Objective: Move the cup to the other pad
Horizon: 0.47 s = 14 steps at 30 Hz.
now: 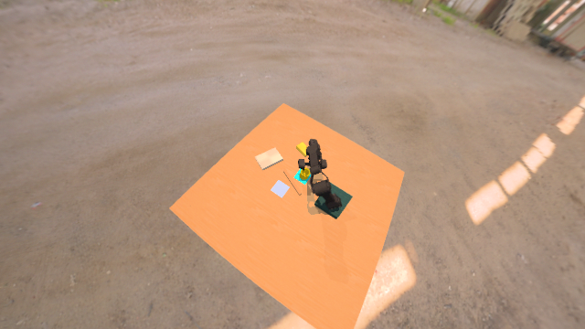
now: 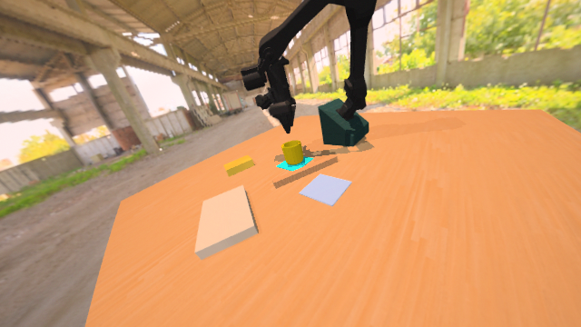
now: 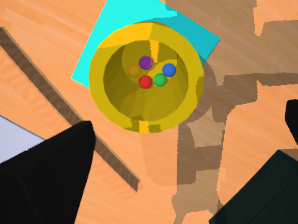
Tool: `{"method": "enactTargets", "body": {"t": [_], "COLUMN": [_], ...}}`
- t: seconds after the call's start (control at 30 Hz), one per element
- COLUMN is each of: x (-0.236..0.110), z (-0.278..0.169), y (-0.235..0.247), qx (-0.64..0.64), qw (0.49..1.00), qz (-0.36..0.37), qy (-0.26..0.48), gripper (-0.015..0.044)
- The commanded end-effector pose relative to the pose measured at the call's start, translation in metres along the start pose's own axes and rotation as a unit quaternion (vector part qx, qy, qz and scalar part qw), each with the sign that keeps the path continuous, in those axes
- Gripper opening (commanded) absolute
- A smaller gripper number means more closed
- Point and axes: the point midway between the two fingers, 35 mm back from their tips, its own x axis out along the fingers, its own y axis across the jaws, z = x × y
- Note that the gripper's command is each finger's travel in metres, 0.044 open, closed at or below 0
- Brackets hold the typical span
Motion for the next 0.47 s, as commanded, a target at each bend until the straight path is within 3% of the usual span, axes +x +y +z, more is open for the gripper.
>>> {"method": "enactTargets", "body": {"t": [0.0, 0.17, 0.43], "x": [-0.019, -0.036, -0.032], "z": [0.001, 0.0, 0.0], "y": [0.0, 0.001, 0.001], "qx": [-0.005, -0.006, -0.002], "qw": [1.0, 1.0, 1.0], "qz": [-0.002, -0.003, 0.0], "qy": [-0.004, -0.005, -0.004], "gripper": [0.044, 0.044, 0.044]}}
